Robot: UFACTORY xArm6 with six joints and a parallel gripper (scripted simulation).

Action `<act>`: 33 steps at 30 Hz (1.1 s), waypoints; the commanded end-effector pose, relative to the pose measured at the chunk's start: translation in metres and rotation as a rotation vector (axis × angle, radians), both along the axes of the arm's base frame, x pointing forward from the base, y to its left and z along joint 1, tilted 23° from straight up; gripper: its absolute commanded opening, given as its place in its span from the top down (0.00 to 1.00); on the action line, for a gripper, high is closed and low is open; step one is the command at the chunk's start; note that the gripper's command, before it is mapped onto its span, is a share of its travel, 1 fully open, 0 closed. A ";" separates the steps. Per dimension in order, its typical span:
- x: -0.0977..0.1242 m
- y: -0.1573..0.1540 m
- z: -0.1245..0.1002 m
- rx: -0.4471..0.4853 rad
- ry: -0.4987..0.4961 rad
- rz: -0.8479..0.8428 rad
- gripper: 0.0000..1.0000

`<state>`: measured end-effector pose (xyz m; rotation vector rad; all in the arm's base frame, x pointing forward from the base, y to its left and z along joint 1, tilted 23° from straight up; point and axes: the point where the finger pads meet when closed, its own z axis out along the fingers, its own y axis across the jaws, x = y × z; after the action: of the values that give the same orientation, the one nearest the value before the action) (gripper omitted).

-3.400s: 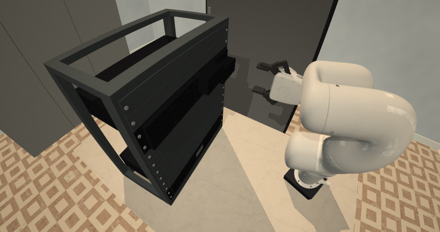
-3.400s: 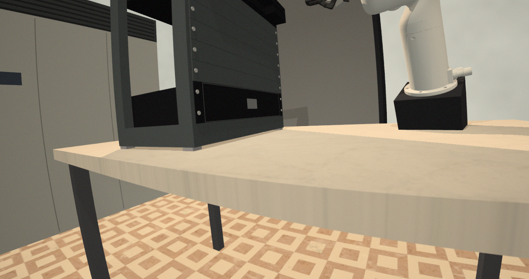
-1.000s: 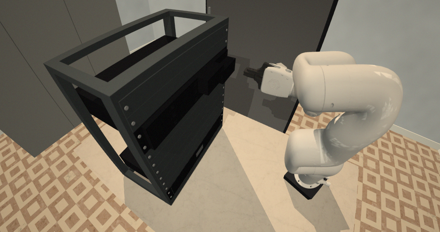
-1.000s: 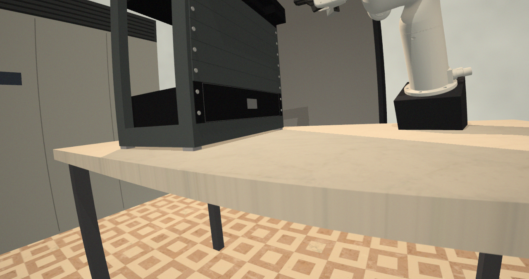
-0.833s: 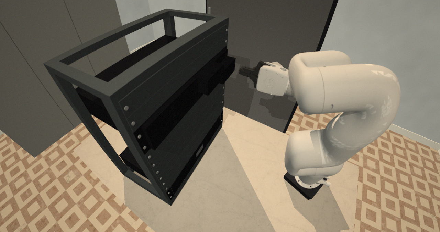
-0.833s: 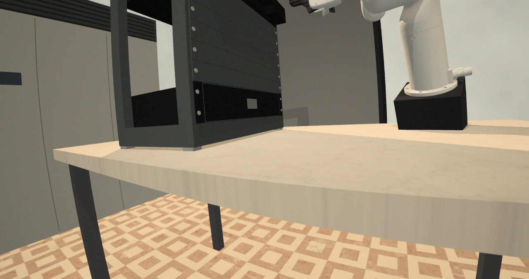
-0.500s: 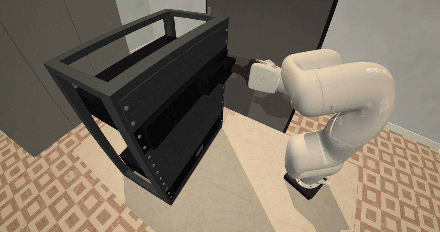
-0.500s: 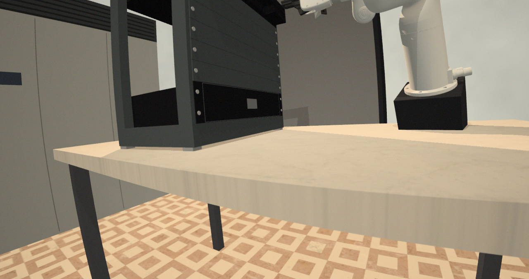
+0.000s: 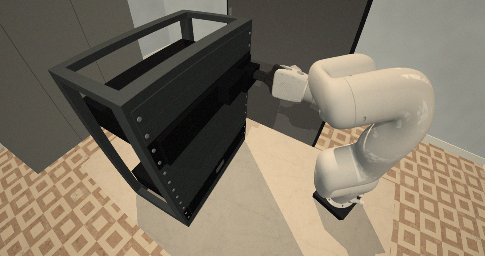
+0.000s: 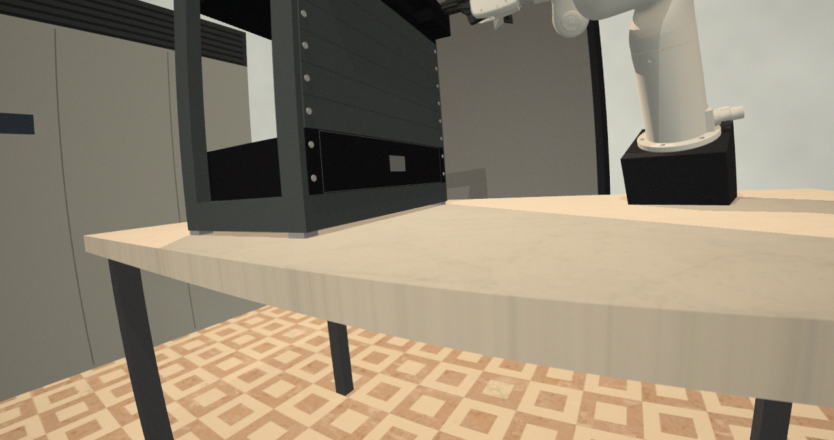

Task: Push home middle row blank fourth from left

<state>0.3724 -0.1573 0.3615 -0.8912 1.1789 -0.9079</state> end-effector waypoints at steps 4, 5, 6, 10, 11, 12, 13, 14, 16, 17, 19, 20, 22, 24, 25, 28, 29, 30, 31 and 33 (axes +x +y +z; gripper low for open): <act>0.008 0.000 0.002 -0.002 -0.002 0.000 1.00; 0.008 0.000 0.002 -0.002 -0.002 0.000 1.00; 0.008 0.000 0.002 -0.002 -0.002 0.000 1.00; 0.008 0.000 0.002 -0.002 -0.002 0.000 1.00; 0.008 0.000 0.002 -0.002 -0.002 0.000 1.00; 0.008 0.000 0.002 -0.002 -0.002 0.000 1.00; 0.008 0.000 0.002 -0.002 -0.002 0.000 1.00; 0.008 0.000 0.002 -0.002 -0.002 0.000 1.00; 0.010 0.001 0.003 -0.002 -0.002 0.000 1.00; 0.012 0.001 0.003 -0.002 -0.002 0.000 1.00; 0.015 0.001 0.004 -0.002 -0.002 0.000 1.00; 0.016 0.001 0.004 -0.002 -0.002 0.000 1.00; 0.018 0.001 0.004 -0.002 -0.002 0.000 1.00; 0.018 0.001 0.004 -0.002 -0.002 0.000 1.00; 0.018 0.001 0.004 -0.002 -0.002 0.000 1.00; 0.018 0.001 0.004 -0.002 -0.002 0.000 1.00; 0.018 0.001 0.004 -0.002 -0.002 0.000 1.00; 0.018 0.001 0.004 -0.002 -0.002 0.000 1.00; 0.018 0.001 0.004 -0.002 -0.002 0.000 1.00; 0.018 0.001 0.004 -0.002 -0.002 0.000 1.00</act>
<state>0.3898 -0.1556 0.3645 -0.8914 1.1788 -0.9075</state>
